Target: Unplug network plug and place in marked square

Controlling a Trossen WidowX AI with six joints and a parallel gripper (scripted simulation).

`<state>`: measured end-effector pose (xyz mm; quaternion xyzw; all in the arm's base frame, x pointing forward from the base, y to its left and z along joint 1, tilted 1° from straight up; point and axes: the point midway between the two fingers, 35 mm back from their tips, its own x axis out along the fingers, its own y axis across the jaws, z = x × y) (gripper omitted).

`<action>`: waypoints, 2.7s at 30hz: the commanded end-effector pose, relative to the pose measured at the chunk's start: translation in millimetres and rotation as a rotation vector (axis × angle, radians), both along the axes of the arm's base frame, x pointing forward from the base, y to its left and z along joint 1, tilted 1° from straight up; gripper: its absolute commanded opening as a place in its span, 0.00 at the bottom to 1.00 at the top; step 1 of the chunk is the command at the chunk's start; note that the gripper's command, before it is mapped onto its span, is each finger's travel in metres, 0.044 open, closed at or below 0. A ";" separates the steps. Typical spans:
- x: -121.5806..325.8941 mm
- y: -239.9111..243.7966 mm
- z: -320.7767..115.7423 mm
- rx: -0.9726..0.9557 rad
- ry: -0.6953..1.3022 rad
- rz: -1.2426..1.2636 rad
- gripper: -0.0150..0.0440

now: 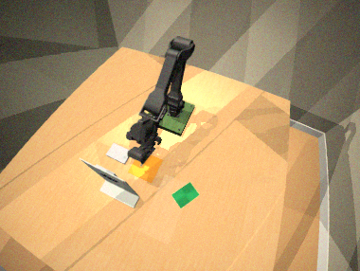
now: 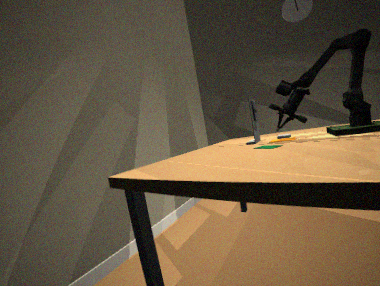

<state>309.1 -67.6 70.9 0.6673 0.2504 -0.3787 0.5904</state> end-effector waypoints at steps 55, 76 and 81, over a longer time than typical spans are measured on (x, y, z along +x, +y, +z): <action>-0.7 4.2 -48.2 0.003 0.018 -0.002 0.25; -1.9 4.3 -43.7 0.002 0.012 0.004 0.52; -4.6 4.2 -39.8 0.002 0.013 0.003 0.52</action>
